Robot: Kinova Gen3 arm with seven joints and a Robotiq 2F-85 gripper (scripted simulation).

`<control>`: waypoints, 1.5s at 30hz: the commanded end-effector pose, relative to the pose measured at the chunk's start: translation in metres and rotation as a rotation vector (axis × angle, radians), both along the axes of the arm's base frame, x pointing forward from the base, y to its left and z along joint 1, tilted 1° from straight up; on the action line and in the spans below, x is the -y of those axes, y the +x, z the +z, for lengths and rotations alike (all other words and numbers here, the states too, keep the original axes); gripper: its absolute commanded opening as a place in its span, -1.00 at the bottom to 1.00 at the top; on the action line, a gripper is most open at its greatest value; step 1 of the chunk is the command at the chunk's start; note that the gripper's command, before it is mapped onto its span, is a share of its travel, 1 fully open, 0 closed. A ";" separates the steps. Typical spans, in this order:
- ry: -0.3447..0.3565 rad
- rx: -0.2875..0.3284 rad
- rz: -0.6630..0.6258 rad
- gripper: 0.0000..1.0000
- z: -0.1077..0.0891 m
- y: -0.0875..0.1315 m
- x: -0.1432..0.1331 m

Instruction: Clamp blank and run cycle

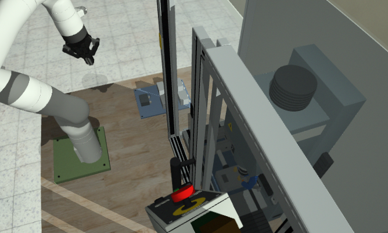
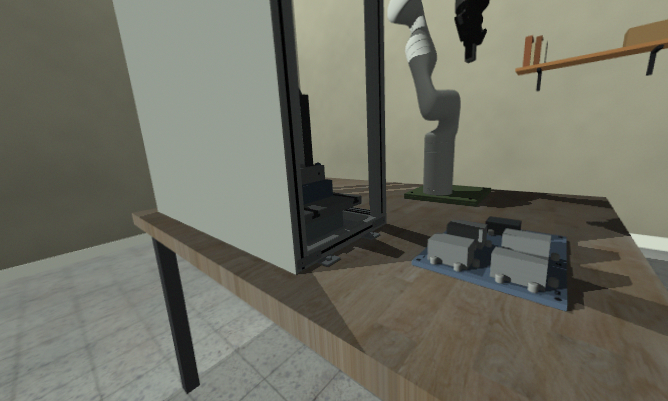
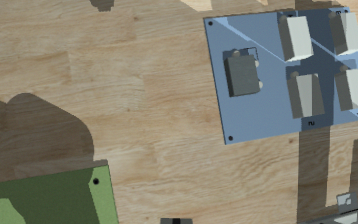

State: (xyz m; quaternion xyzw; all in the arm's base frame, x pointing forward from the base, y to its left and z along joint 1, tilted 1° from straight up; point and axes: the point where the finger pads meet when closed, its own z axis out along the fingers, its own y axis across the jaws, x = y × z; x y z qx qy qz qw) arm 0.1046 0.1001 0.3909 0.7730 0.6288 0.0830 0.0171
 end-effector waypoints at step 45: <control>0.168 0.274 -0.564 -0.80 0.022 -0.143 -0.064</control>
